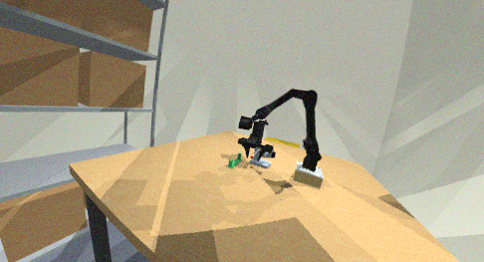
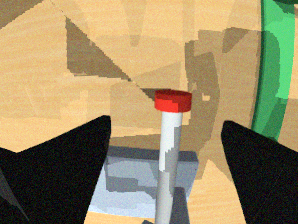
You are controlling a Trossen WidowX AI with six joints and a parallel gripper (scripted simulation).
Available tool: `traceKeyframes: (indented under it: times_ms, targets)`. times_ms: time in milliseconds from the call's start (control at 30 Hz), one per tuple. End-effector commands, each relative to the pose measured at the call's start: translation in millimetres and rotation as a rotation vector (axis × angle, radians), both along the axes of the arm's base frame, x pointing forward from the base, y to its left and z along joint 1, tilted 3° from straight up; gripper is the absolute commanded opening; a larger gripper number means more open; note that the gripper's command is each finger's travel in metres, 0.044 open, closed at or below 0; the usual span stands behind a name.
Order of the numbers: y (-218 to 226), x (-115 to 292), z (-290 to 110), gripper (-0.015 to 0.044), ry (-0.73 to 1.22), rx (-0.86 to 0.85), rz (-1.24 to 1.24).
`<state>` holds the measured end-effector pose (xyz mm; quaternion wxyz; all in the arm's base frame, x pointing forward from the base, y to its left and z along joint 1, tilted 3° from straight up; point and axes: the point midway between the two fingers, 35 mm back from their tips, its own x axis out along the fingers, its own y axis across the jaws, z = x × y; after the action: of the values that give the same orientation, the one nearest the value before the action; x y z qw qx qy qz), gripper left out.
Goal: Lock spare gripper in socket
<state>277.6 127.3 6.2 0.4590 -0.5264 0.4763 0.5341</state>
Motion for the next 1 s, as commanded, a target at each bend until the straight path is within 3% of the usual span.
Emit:
traceKeyframes:
  times_ms: [0,367,667,967]
  targets:
    - [0.6,-1.0,-2.0,0.03,0.007,0.003,-0.004]
    - [0.6,-1.0,-2.0,0.0011,0.007,0.003,-0.004]
    - [0.8,-0.4,-1.9,0.0,0.008,0.005,-0.004]
    - [4.3,1.1,6.5,0.0,0.021,0.125,-0.028]
